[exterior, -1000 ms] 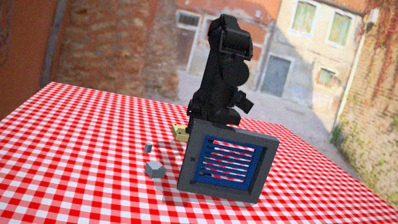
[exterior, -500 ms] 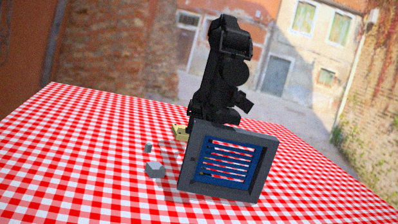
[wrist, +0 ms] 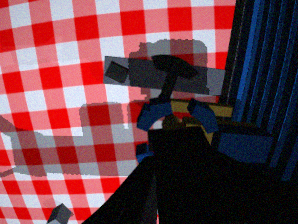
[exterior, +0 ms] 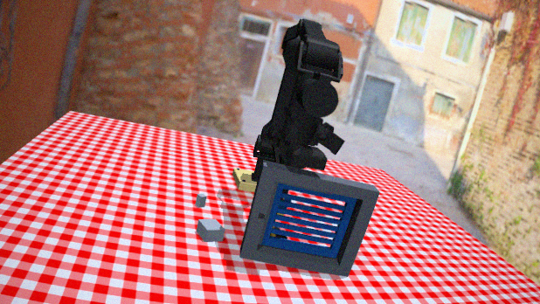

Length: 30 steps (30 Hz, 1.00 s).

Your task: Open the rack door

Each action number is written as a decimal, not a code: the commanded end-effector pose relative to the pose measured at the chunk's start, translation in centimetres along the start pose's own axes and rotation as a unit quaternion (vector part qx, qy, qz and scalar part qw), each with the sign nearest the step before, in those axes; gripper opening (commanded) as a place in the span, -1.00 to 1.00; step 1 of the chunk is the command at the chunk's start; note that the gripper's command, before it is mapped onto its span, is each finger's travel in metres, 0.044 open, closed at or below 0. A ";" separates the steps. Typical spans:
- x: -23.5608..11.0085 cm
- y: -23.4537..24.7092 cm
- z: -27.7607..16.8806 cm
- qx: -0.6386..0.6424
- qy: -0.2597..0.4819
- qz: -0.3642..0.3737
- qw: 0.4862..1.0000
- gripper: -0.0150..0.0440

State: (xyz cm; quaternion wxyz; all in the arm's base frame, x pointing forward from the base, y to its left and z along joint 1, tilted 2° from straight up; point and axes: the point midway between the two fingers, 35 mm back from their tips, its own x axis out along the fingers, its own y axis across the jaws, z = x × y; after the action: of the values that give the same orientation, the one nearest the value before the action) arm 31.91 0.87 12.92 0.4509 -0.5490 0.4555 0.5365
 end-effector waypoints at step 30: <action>0.0 2.3 1.9 0.266 -0.003 0.002 0.964 -0.43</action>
State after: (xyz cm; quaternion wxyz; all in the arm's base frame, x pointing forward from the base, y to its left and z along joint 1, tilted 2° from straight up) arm 29.39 2.11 12.85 0.5648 -0.4233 0.5737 0.4156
